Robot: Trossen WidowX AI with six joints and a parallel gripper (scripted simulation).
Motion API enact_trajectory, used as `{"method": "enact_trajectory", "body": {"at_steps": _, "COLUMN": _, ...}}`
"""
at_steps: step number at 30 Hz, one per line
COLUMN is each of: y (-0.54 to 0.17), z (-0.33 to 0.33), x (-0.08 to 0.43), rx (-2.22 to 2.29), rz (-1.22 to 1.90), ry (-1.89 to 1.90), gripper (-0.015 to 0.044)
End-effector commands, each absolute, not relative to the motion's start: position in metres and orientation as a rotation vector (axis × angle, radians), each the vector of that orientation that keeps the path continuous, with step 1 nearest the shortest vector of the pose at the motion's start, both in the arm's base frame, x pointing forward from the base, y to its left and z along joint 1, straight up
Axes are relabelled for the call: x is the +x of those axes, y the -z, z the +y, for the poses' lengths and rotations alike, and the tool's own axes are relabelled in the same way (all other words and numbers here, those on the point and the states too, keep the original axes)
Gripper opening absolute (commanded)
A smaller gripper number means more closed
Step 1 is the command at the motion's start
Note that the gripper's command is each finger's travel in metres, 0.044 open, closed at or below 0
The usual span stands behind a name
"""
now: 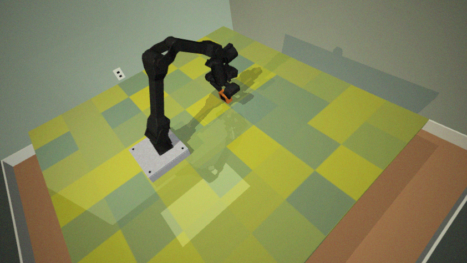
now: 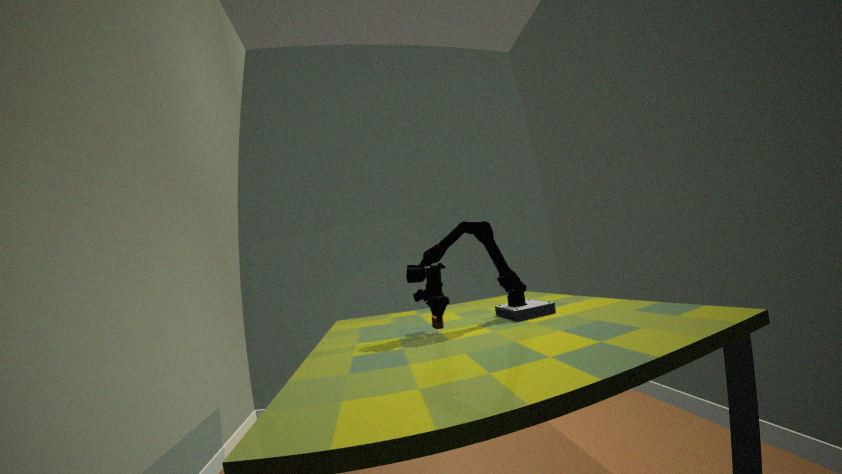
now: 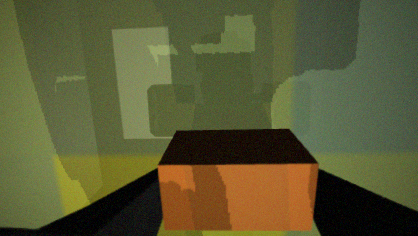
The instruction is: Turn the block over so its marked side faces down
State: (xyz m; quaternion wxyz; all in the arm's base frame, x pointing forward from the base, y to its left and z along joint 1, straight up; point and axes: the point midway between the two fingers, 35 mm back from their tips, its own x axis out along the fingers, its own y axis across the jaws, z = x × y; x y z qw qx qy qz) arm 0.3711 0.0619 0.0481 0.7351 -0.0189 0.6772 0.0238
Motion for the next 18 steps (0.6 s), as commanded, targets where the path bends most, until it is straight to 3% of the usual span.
{"method": "enact_trajectory", "body": {"at_steps": 1, "y": -0.0473, "z": 0.0619, "x": 0.3714, "rx": -0.046, "rz": 1.427, "ry": -0.055, "gripper": 0.0}}
{"method": "enact_trajectory", "body": {"at_steps": 18, "y": -0.0402, "z": 0.0621, "x": 0.3709, "rx": -0.041, "rz": 1.173, "ry": -0.058, "gripper": 0.0}}
